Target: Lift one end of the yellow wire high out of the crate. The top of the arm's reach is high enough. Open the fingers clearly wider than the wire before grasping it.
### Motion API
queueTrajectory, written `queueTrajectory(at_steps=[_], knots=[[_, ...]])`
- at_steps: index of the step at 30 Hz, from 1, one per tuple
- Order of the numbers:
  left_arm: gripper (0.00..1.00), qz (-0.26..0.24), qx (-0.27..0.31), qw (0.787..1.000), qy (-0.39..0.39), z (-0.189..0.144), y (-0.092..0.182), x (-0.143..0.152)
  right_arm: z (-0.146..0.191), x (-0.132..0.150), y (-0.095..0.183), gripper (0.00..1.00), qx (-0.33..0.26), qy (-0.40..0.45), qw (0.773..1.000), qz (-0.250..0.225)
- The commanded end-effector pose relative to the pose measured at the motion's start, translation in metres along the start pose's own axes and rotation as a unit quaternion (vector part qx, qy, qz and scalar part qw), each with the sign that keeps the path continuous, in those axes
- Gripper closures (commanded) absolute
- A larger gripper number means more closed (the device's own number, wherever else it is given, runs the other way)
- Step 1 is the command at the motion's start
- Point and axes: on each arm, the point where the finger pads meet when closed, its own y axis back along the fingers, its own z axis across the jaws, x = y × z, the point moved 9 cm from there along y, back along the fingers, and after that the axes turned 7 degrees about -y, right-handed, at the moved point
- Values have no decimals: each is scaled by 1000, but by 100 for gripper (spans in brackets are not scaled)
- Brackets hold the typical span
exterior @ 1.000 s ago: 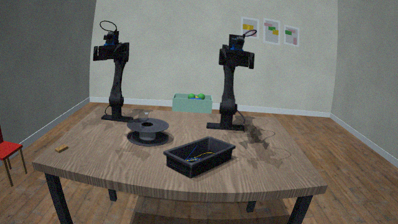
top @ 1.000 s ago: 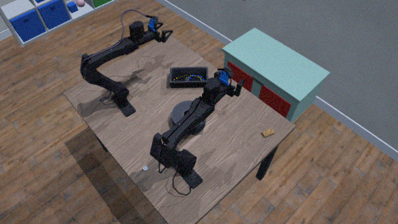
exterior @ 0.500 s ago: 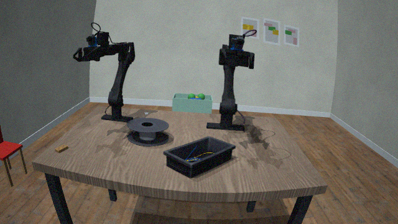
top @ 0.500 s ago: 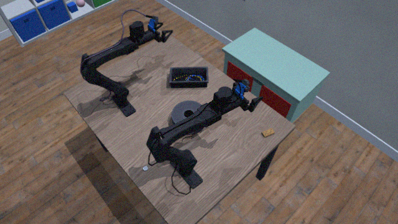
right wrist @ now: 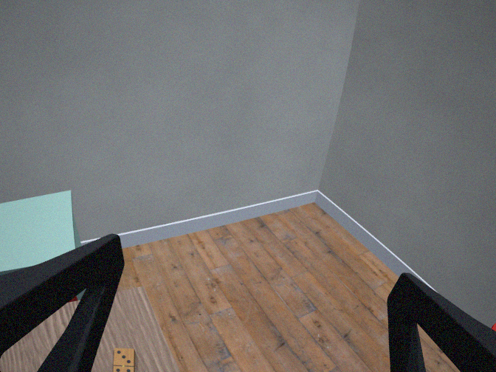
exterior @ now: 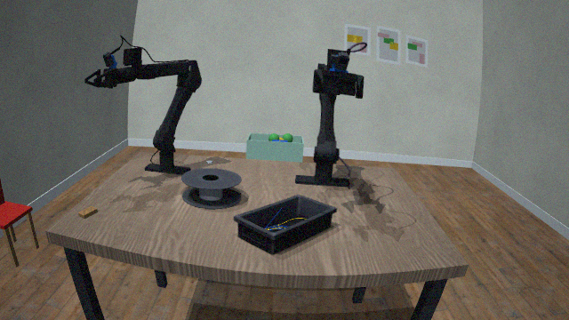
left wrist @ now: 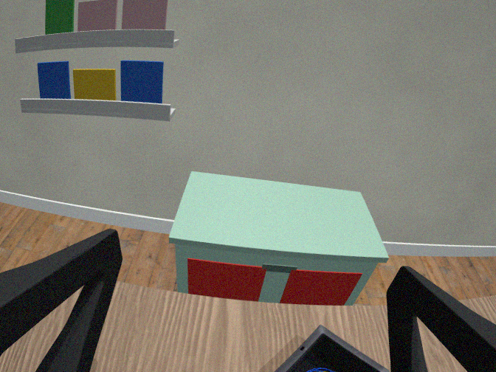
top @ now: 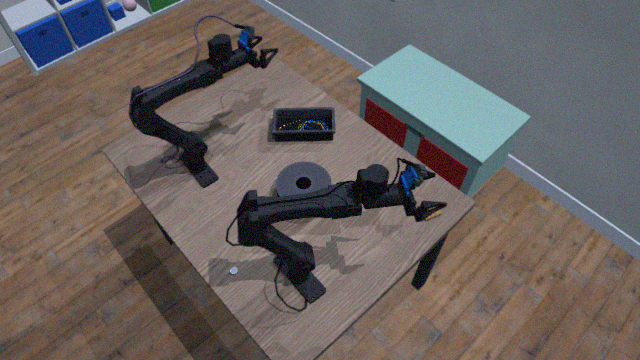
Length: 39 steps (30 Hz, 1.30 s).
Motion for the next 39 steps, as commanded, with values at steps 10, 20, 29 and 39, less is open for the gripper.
queueTrajectory(at_steps=[10, 20, 29, 39], knots=[[0, -22, 0, 1000, -5, 2, 2, -15, -92, -15, 14, 0, 159, -6, 987, -33], [0, -22, 1, 1000, -5, 1, 2, -15, -166, -23, 51, 0, 297, -8, 954, -49], [0, -22, 1, 1000, -5, 1, 2, -15, -201, -26, 80, 0, 369, -9, 928, -57], [0, -22, 2, 1000, -5, 1, 2, -15, -227, -28, 108, 0, 429, -10, 901, -64]])
